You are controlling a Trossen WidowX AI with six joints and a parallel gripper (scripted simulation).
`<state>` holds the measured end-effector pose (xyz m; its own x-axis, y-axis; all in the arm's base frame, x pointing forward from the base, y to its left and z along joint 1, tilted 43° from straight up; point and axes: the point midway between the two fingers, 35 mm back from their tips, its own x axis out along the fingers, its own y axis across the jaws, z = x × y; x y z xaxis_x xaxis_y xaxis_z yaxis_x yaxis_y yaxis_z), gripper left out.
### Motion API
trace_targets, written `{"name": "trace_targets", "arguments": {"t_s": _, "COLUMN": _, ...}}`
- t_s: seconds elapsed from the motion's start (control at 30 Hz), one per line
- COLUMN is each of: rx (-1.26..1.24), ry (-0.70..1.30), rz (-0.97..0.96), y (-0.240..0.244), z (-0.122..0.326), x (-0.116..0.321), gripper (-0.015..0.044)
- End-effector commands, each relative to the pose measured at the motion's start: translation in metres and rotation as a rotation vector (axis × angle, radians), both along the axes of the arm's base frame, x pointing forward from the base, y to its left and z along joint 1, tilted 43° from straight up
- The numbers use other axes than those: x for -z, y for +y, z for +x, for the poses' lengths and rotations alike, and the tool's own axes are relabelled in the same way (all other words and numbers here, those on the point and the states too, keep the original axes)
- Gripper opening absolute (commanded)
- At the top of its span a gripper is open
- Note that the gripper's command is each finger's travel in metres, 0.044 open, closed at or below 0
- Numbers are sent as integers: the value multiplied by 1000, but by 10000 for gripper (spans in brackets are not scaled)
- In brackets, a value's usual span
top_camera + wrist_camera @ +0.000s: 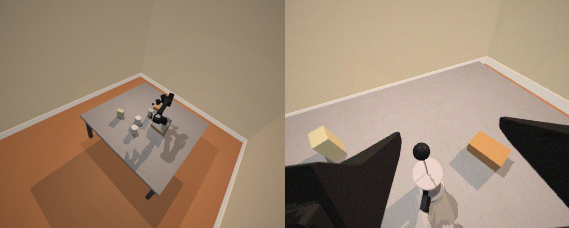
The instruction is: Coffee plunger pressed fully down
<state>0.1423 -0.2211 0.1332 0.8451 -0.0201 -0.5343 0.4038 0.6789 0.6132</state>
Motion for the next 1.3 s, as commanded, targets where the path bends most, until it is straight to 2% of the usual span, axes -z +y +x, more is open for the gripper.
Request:
{"name": "trace_targets", "arguments": {"t_s": 0.0, "rx": -108, "ry": -95, "rz": 28, "y": 27, "z": 17, "x": -3, "gripper": 440}}
{"name": "trace_targets", "arguments": {"t_s": 0.13, "rx": -114, "ry": -99, "rz": 28, "y": 33, "z": 21, "x": 3, "gripper": 440}}
{"name": "trace_targets", "arguments": {"t_s": 0.37, "rx": -114, "ry": -100, "rz": 28, "y": 67, "z": 25, "x": 40, "gripper": 440}}
{"name": "trace_targets", "arguments": {"t_s": 1.27, "rx": -115, "ry": -95, "rz": 27, "y": 70, "z": 52, "x": 56, "gripper": 440}}
